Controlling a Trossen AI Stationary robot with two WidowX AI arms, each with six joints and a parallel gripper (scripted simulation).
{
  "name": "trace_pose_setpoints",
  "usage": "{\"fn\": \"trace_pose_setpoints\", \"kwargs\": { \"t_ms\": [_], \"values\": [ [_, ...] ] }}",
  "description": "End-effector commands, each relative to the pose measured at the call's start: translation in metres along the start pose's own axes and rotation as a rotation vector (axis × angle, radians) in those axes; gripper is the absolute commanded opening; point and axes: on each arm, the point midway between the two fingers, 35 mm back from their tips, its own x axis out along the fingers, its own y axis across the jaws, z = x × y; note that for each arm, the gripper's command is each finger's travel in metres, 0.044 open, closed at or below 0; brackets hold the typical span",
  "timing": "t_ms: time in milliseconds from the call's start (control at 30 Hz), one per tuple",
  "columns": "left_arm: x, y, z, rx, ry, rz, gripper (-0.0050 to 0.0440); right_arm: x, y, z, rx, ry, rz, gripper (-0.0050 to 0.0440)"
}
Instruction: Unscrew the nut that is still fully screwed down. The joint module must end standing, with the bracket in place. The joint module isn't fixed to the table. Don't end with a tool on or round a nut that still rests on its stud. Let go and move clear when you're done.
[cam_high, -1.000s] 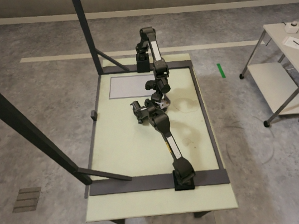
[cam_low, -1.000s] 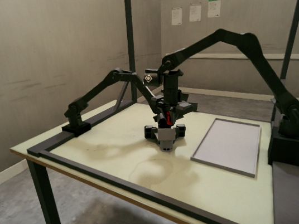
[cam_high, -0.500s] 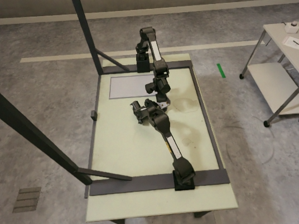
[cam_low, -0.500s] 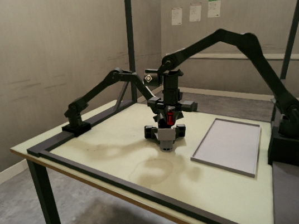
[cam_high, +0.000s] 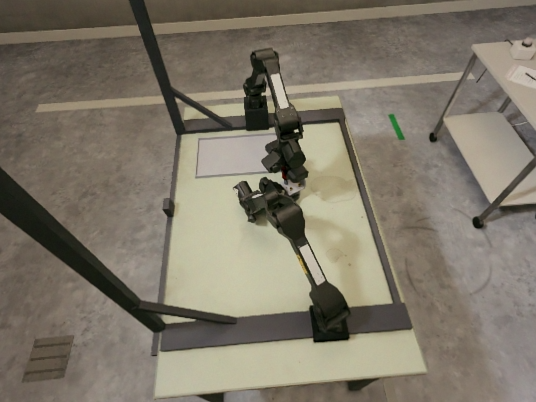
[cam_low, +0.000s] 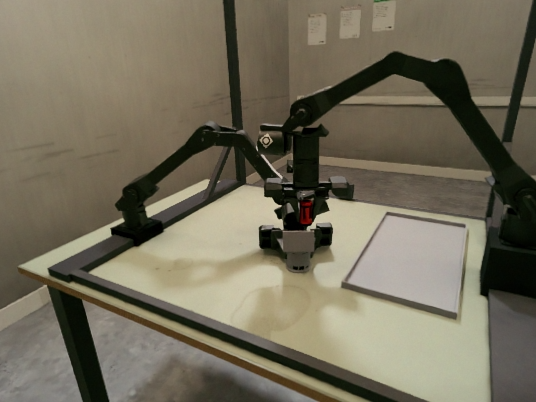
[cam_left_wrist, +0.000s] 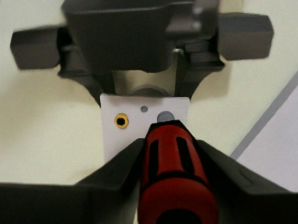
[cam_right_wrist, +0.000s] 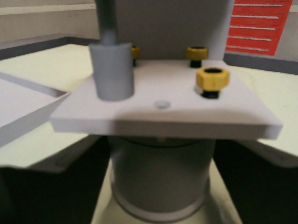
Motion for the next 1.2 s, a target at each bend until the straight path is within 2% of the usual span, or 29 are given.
{"fn": "trace_pose_setpoints", "kwargs": {
  "t_ms": [0, 200, 367, 767, 933, 1167],
  "values": [
    [-0.0037, 0.0020, -0.0005, -0.153, -0.002, 0.011, 0.0130, -0.0025, 0.0052, 0.0229, 0.051, -0.005, 0.007, 0.0245],
    [-0.0037, 0.0019, -0.0005, -0.400, -0.004, 0.011, 0.0130, -0.0025, 0.0052, 0.0229, 0.051, -0.005, 0.007, 0.0245],
    [-0.0037, 0.0019, -0.0005, -0.399, -0.004, 0.011, 0.0130, -0.0025, 0.0052, 0.0229, 0.051, -0.005, 0.007, 0.0245],
    [-0.0040, 0.0019, -0.0005, -0.893, -0.006, 0.010, 0.0130, -0.0025, 0.0052, 0.0229, 0.051, -0.005, 0.007, 0.0245],
    [-0.0040, 0.0019, -0.0005, -0.893, -0.006, 0.010, 0.0130, -0.0025, 0.0052, 0.0229, 0.051, -0.005, 0.007, 0.0245],
    [-0.0042, 0.0021, -0.0005, -1.180, -0.008, 0.009, 0.0130, -0.0025, 0.0052, 0.0229, 0.051, -0.005, 0.007, 0.0245]
  ]
}}
